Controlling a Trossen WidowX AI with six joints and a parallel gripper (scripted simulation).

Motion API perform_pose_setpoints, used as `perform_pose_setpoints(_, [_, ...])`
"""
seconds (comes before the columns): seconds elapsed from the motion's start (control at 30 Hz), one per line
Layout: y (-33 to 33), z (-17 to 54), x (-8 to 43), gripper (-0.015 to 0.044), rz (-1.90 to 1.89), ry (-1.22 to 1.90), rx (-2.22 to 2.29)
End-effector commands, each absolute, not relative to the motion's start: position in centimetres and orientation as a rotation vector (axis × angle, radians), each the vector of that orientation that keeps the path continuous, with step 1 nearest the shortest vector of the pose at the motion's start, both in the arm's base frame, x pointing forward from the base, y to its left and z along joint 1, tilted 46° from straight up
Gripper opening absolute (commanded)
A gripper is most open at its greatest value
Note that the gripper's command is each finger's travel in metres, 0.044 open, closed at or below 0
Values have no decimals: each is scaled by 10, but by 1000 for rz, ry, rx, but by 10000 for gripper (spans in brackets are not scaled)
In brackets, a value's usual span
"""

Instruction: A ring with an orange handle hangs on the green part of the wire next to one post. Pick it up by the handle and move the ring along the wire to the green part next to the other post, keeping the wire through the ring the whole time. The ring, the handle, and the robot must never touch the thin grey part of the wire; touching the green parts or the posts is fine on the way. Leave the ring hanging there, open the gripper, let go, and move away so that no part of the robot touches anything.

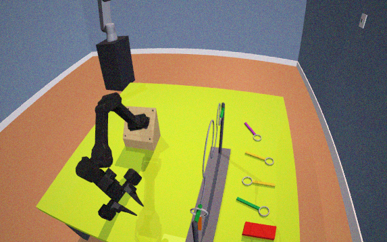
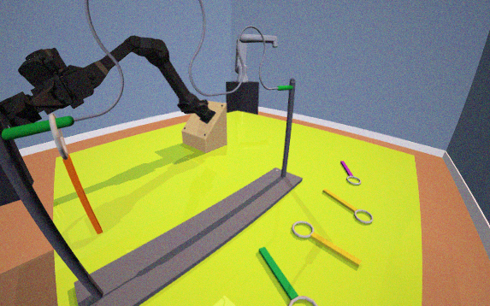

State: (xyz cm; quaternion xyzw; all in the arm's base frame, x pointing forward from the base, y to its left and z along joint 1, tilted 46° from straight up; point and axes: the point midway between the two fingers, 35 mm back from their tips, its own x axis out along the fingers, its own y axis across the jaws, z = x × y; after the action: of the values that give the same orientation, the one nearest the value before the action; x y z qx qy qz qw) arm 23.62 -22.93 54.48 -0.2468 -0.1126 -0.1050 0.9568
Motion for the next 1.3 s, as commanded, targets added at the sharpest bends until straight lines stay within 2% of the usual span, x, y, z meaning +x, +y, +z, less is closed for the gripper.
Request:
perform_pose_setpoints(0.0, [-258,513,260,160,-149,-179,-553])
perform_pose_setpoints(0.57, [-341,386,328,160,110,-105,-825])
perform_pose_setpoints(0.83, [-341,386,330,160,112,-106,-827])
perform_pose_setpoints(1.03, [-304,418,366,160,110,-110,-825])
perform_pose_setpoints(1.27, [-298,421,374,160,110,-111,-825])
